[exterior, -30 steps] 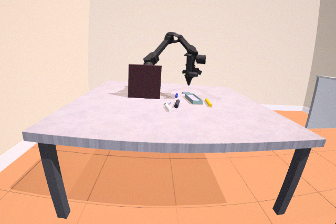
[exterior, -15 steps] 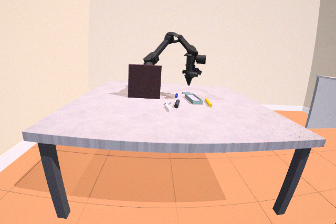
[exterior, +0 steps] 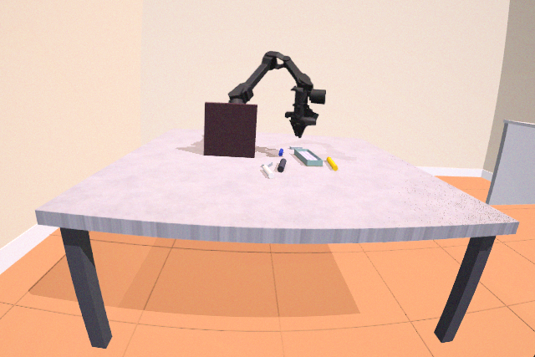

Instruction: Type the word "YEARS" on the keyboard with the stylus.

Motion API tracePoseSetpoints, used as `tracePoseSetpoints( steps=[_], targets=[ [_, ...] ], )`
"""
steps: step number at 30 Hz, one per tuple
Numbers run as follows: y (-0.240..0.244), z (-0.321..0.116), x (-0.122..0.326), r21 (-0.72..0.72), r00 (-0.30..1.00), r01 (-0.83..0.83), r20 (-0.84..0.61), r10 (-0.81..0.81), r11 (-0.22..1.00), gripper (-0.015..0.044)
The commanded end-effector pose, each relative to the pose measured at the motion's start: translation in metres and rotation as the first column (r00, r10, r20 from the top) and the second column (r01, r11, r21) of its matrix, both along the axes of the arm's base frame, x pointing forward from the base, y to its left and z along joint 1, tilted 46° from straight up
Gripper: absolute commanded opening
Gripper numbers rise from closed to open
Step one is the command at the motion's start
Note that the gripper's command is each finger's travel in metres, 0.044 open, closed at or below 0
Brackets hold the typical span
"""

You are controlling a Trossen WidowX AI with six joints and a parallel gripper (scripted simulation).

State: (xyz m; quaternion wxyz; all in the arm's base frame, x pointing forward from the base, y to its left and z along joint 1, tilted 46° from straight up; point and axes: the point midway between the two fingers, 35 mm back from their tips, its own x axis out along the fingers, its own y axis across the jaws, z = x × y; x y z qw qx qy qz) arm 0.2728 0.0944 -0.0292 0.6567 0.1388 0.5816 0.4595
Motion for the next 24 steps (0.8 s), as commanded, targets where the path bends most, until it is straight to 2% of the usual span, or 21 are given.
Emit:
tracePoseSetpoints(
  steps=[1,5,10,12,24],
  targets=[
    [0.017,-0.002,-0.028,0.142,0.951,-0.218,0.254,0.178,0.966,0.015],
    [0.03,0.003,-0.05,0.218,0.812,-0.401,0.534,0.235,0.89,0.015],
    [0.042,0.013,-0.074,0.211,0.549,-0.562,0.818,0.17,0.8,0.015],
    [0.043,0.015,-0.076,0.202,0.508,-0.578,0.848,0.154,0.791,0.015],
    [0.043,0.015,-0.073,0.202,0.507,-0.578,0.848,0.154,0.791,0.015]
  ],
)
